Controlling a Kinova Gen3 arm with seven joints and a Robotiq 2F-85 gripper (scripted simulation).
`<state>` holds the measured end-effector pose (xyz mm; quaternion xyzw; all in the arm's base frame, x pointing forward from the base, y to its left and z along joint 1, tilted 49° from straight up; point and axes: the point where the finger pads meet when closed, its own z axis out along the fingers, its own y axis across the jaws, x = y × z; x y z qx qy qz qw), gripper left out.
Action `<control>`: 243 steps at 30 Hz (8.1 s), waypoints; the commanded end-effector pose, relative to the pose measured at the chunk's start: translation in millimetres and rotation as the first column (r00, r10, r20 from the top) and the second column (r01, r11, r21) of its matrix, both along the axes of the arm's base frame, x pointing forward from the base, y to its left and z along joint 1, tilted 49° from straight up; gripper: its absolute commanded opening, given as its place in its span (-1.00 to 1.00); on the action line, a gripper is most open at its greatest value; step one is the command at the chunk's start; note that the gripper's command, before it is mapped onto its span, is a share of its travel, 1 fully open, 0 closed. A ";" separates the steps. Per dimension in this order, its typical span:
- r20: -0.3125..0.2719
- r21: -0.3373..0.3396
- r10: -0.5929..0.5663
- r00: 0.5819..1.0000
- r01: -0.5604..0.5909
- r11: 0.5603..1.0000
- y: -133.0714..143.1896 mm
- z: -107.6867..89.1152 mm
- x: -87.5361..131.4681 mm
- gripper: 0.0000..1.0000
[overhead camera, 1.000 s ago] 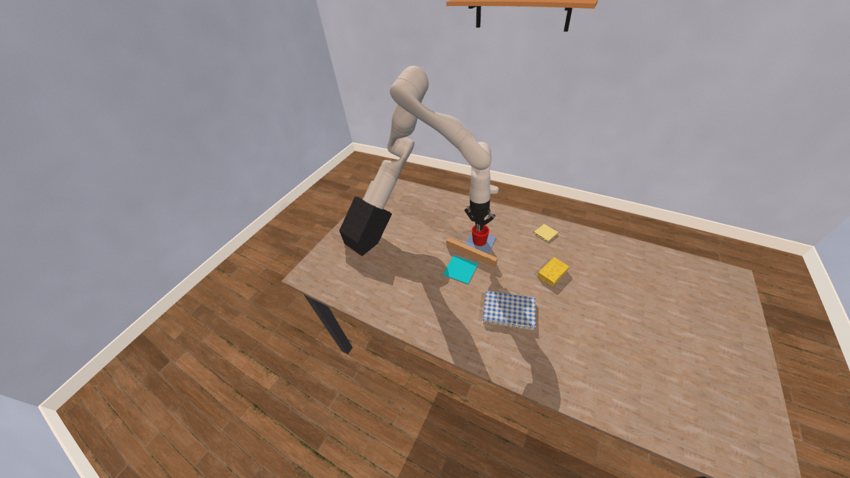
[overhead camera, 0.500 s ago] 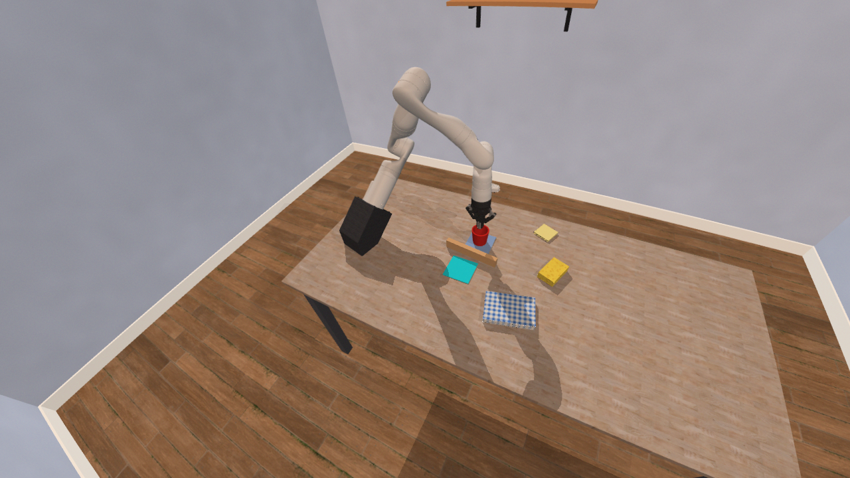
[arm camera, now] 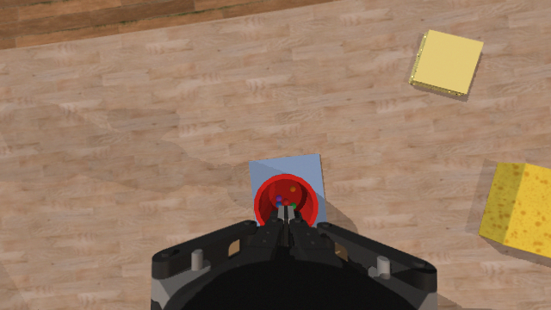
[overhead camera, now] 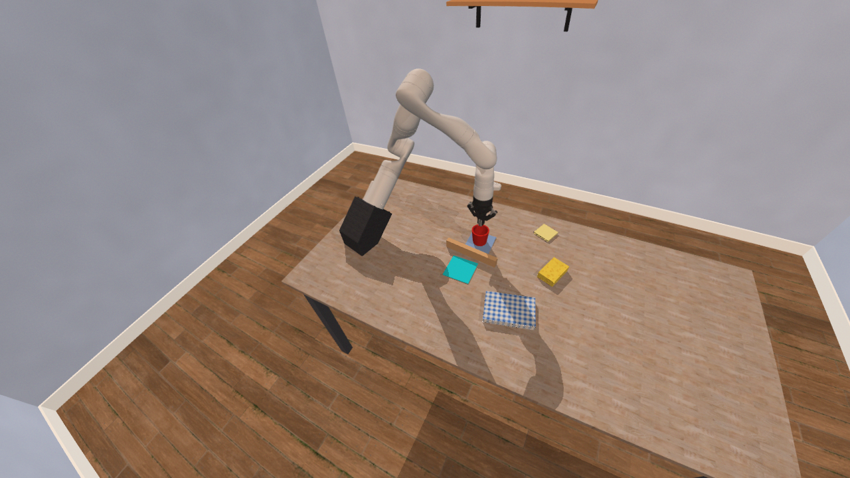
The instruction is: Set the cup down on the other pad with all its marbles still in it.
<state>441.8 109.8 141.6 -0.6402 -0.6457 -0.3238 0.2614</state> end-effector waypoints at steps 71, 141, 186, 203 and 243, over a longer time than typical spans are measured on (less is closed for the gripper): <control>0.001 0.000 0.000 1.000 0.000 1.000 36.6 -31.6 4.4 1.00; 0.001 0.000 0.000 1.000 0.000 1.000 60.2 -52.1 7.1 0.84; 0.001 0.000 0.000 1.000 0.000 1.000 60.2 -52.1 7.1 0.66; 0.001 0.000 0.000 1.000 0.000 1.000 60.2 -52.1 7.1 0.65; 0.001 0.000 0.000 1.000 0.000 1.000 57.9 -50.2 6.9 0.64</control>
